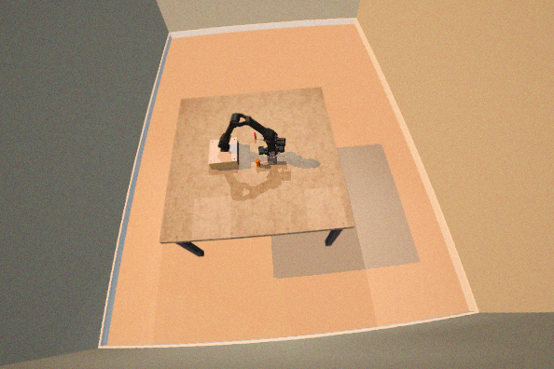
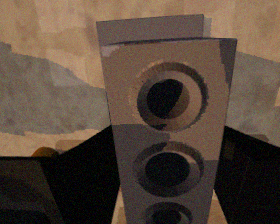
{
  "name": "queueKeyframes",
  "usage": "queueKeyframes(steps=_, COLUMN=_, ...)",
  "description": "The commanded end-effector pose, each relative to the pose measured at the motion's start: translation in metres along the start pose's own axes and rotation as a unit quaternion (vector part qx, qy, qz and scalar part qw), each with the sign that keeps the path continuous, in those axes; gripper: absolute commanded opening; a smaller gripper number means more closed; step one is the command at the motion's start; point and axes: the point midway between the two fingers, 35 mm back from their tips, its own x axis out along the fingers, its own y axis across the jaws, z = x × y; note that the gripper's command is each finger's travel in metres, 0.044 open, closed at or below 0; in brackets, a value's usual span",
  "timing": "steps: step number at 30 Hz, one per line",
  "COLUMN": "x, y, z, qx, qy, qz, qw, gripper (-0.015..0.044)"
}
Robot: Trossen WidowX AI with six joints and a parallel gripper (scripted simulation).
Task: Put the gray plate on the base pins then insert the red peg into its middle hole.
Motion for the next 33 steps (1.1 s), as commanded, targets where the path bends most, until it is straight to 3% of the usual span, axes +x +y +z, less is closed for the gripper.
queueKeyframes(steps=1, x=0.0116, y=0.0040, z=0.0004, qx=-0.002, qy=0.000, qz=0.007, qw=1.000, gripper=0.0000)
queueKeyframes(steps=15, x=0.0108, y=0.0016, z=0.0003, qx=0.000, qy=-0.001, qz=0.003, qw=1.000, gripper=0.0000)
queueKeyframes(steps=31, x=0.0108, y=0.0016, z=0.0003, qx=0.000, qy=-0.001, qz=0.003, qw=1.000, gripper=0.0420)
queueKeyframes(steps=33, x=0.0108, y=0.0016, z=0.0003, qx=0.000, qy=-0.001, qz=0.003, qw=1.000, gripper=0.0440)
